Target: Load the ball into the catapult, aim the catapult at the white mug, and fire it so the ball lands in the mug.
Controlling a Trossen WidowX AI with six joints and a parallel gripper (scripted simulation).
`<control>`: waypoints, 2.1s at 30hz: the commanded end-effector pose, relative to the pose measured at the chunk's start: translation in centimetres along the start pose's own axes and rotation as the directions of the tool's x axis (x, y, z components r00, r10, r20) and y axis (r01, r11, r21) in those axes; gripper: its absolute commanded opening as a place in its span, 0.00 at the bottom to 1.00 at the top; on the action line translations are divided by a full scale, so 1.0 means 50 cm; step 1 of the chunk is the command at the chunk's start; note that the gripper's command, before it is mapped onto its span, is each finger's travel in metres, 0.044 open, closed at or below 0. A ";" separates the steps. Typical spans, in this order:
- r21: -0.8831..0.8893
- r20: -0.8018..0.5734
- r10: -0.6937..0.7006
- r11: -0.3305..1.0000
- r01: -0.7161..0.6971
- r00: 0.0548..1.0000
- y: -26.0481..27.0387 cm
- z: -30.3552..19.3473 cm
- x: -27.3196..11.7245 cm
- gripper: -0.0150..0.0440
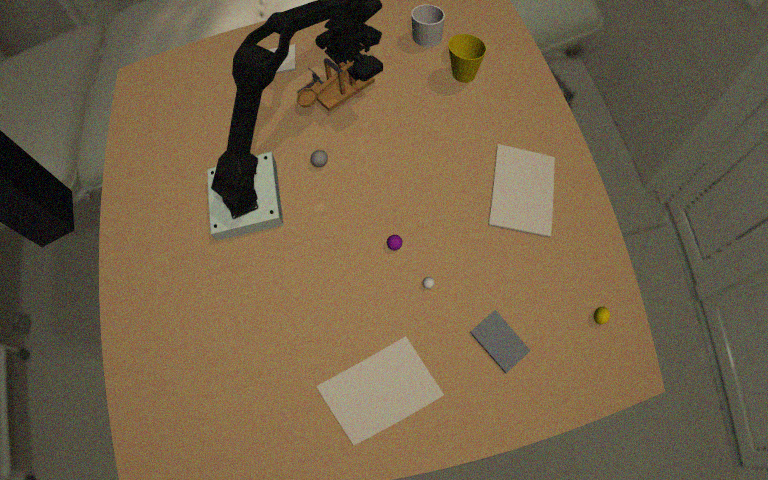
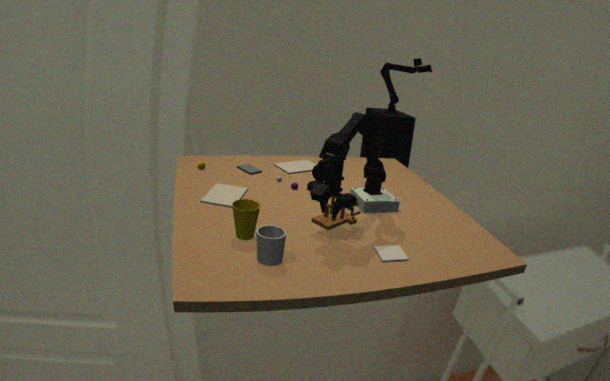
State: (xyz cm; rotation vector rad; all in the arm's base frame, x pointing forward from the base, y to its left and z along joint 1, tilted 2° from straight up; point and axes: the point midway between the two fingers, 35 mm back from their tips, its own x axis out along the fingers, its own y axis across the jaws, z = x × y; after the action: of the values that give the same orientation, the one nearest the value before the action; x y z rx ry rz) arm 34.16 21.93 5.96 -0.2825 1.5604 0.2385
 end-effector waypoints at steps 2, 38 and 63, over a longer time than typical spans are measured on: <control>-0.078 0.014 0.008 0.997 -0.007 1.000 0.019 0.009 -0.010 0.25; -0.075 0.009 0.004 0.997 -0.003 1.000 0.023 0.010 0.081 0.25; -0.076 0.008 0.004 0.997 -0.003 1.000 0.022 0.008 -0.113 1.00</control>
State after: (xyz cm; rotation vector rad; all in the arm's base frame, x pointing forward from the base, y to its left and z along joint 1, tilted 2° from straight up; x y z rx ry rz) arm 34.19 23.18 7.70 -0.3538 1.5785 0.2946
